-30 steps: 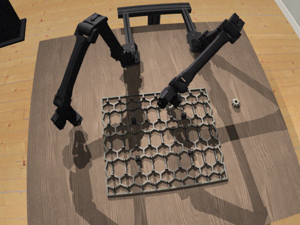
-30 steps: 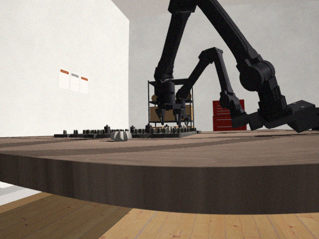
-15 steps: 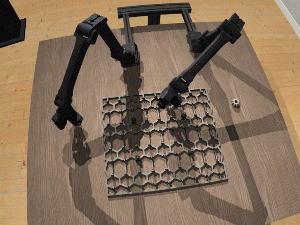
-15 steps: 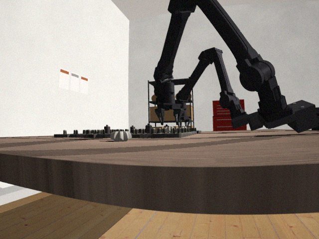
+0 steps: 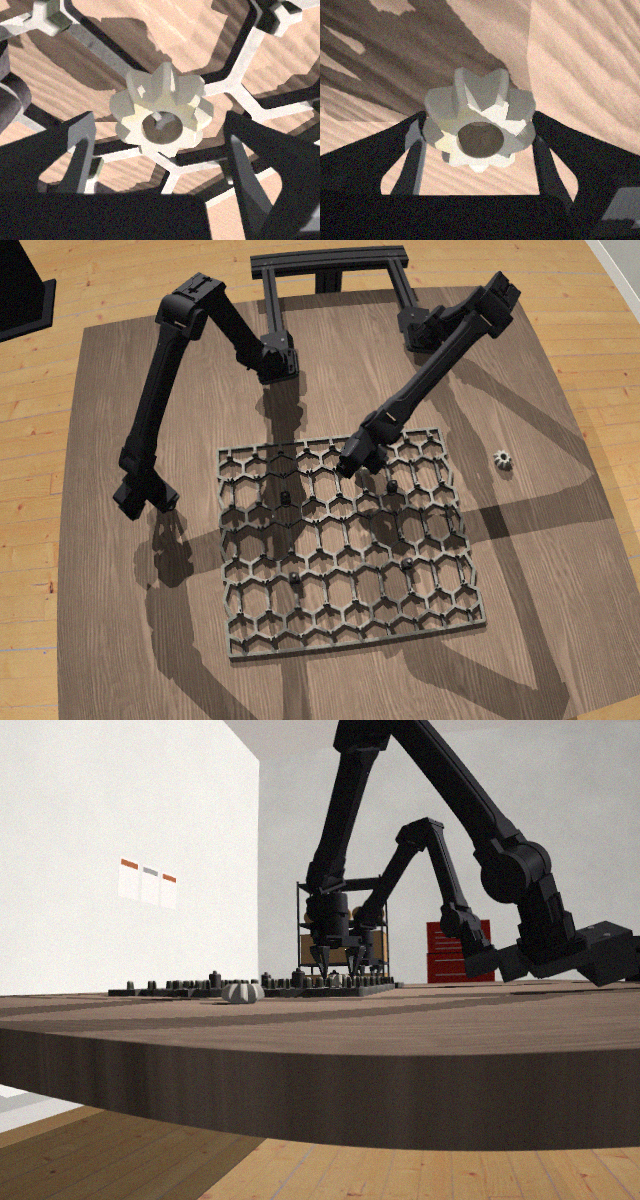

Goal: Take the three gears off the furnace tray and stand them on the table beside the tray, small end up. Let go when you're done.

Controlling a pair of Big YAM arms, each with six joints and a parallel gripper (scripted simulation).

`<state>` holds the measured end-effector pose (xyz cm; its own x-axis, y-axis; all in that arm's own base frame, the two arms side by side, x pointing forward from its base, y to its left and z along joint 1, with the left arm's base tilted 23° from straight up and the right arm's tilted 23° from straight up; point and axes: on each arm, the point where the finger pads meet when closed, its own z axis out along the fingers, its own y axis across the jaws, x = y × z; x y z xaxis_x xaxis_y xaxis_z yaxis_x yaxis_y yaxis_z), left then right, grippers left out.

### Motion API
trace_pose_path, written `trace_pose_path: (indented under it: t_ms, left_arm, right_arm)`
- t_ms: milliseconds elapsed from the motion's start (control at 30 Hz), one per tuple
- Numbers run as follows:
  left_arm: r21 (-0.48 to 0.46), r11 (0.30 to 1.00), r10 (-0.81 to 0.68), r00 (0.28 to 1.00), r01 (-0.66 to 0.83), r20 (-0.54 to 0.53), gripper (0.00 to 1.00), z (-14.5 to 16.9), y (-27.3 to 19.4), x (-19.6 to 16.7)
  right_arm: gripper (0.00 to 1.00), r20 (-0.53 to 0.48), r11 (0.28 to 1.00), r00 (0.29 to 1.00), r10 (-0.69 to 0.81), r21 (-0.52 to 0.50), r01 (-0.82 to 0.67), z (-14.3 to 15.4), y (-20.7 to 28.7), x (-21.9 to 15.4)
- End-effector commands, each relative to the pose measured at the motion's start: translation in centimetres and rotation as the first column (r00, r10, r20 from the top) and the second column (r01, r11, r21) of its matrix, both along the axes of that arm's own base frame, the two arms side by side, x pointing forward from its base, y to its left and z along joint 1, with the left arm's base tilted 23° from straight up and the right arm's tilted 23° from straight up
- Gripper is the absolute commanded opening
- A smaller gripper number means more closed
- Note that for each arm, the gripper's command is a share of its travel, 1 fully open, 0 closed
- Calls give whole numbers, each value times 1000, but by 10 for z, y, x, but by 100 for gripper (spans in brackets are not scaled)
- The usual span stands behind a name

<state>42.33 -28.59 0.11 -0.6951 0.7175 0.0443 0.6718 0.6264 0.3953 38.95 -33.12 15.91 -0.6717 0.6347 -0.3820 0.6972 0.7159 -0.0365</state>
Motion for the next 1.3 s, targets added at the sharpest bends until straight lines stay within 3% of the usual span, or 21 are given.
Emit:
trace_pose_path:
  t_ms: [0, 300, 367, 500, 533, 567, 700, 767, 833, 900, 1067, 1167, 1267]
  left_arm:
    - [-13, 1000, 0, 1000, 0, 17, 78, -3, -1, 17]
    - [-25, 1000, -8, 999, 9, 33, 75, -3, -4, 19]
    - [-25, 1000, -11, 999, 12, 32, 70, -3, -5, 17]
    - [-21, 1000, -13, 999, 14, 29, 64, -4, -4, 15]
    - [-32, 999, -13, 999, 14, 43, 63, 5, -5, 16]
    - [-31, 999, -12, 999, 13, 41, 61, 4, -3, 15]
    - [-27, 1000, -9, 999, 10, 37, 56, 2, -1, 13]
    - [-34, 999, -15, 999, 17, 44, 33, 13, -15, 9]
    - [-34, 999, -15, 999, 17, 44, 33, 13, -15, 9]
    - [-42, 999, -11, 999, 13, 52, 54, 24, -20, 10]
    - [-45, 999, -11, 999, 13, 54, 54, 64, -33, -2]
    - [-47, 999, -11, 998, 13, 54, 54, 84, -39, -9]
    - [-49, 999, -11, 998, 13, 55, 54, 91, -41, -11]
  right_arm:
    - [54, 30, 1000, 999, 14, -27, -14, 13, -3, 7]
    - [54, 26, 1000, 1000, 13, -23, -12, 10, -3, 5]
    - [54, 25, 1000, 1000, 12, -23, -12, 10, -3, 3]
    - [100, 21, 1000, 1000, 11, -20, -11, 8, -2, 2]
    - [100, 24, 1000, 1000, 6, -20, -6, 12, -3, 4]
    - [100, 60, 999, 998, 12, -51, -9, 36, -7, 9]
    - [100, 77, 998, 997, 12, -61, -7, 52, -7, 10]
    - [100, 89, 998, 996, 10, -68, -4, 61, -7, 11]
    - [100, 89, 998, 996, 10, -68, -4, 61, -7, 11]
    - [100, 77, 998, 997, 10, -59, -6, 56, -7, 13]
    - [100, 98, 997, 995, 13, -71, -6, 83, 4, 9]
    - [100, 50, 999, 999, 9, -35, -7, 63, 12, -1]
    - [100, 66, 999, 998, 8, -49, -5, 88, 15, -3]
